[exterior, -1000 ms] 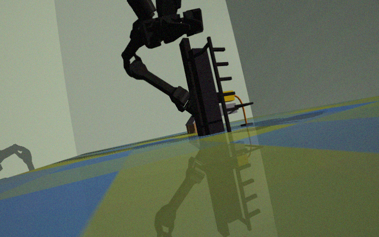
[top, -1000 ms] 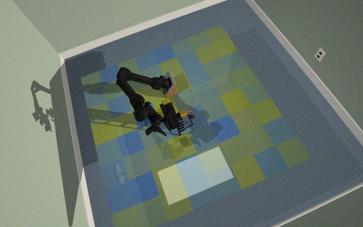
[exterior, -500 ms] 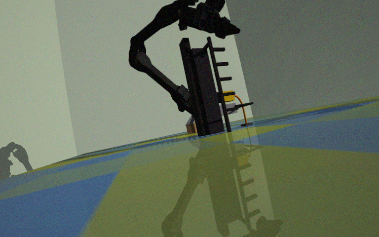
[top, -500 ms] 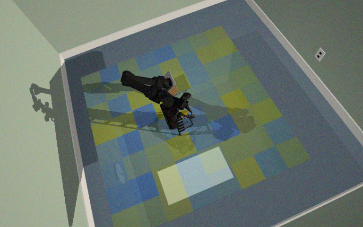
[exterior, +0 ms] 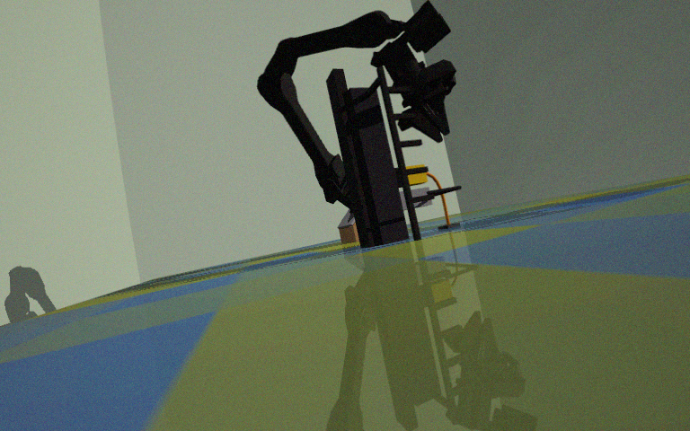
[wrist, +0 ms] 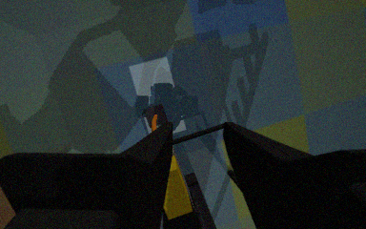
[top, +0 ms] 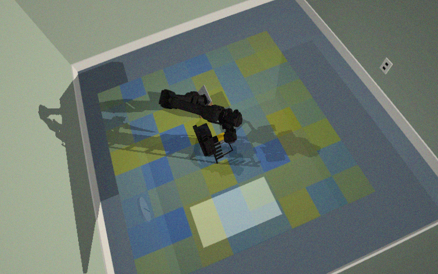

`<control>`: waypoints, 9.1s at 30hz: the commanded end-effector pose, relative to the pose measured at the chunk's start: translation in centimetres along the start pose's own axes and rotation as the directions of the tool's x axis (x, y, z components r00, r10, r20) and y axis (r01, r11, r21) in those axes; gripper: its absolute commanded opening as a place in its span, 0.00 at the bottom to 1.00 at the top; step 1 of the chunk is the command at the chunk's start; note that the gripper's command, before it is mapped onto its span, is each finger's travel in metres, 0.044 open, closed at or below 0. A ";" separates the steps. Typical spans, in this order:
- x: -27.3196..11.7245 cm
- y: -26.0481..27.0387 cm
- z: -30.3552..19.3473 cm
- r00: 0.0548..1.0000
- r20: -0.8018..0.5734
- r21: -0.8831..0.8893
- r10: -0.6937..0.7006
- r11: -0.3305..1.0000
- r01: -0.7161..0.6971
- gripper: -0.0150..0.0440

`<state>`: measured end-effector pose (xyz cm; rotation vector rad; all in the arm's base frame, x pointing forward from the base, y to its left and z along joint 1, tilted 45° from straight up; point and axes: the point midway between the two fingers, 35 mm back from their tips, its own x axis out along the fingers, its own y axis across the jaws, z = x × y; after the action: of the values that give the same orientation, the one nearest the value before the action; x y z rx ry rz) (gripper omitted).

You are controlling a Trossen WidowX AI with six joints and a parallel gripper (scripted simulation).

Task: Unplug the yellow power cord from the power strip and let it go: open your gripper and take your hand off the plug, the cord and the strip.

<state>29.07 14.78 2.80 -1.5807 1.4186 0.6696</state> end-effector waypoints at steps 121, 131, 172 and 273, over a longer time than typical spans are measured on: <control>3.9 3.0 -2.0 0.963 -0.254 -0.263 0.092 0.951 -0.161 0.53; 3.2 2.9 -2.1 0.963 -0.257 -0.282 0.083 0.946 -0.157 0.53; 3.4 1.9 -6.2 0.962 -0.260 -0.283 0.083 0.946 -0.158 0.53; 4.4 4.7 4.0 0.964 -0.254 -0.282 0.084 0.947 -0.156 1.00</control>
<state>26.06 16.40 -3.92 -1.8805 1.6565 0.8204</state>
